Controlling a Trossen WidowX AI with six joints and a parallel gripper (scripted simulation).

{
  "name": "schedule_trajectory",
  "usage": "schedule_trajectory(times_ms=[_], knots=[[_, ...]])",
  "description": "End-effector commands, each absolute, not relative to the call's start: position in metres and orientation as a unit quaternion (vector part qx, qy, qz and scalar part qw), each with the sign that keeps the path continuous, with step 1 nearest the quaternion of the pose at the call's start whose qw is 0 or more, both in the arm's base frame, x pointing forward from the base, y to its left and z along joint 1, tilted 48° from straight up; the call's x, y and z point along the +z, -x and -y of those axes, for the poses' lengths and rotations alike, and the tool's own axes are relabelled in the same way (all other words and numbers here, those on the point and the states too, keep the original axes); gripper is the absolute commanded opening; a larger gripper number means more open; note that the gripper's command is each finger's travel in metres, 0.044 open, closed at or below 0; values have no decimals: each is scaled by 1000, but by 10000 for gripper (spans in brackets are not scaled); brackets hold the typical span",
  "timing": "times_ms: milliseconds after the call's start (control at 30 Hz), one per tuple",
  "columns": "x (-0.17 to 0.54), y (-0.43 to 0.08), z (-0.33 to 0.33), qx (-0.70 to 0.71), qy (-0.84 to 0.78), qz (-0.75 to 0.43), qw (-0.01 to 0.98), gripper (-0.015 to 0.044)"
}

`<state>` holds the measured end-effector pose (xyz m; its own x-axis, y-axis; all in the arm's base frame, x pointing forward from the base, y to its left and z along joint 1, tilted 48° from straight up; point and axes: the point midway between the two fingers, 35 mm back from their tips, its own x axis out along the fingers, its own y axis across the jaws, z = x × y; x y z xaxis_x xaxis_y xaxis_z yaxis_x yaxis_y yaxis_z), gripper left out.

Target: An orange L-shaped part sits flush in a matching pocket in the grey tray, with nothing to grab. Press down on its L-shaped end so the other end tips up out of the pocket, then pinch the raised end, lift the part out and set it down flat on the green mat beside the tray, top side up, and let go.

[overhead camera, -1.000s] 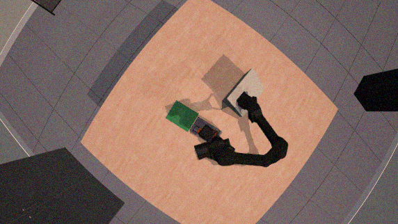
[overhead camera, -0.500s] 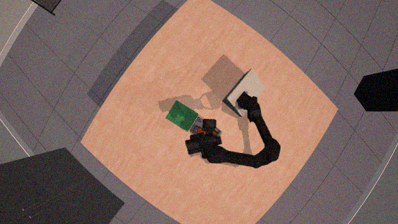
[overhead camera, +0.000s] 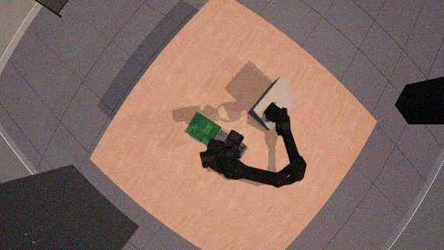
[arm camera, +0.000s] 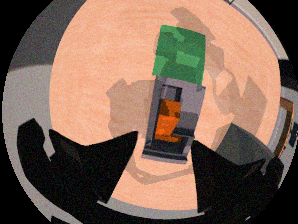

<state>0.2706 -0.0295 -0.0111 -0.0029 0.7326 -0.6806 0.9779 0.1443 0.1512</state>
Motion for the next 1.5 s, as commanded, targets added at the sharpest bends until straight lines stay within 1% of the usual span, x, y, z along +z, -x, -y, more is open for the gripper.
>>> schedule_trajectory(times_ms=[0, 100, 1467], knots=[[-22, -270, 21, -195, -628, -683, 317, 280], [-33, -269, 9, -195, -628, -684, 316, 280], [-66, -269, -28, -194, -629, -684, 315, 280]])
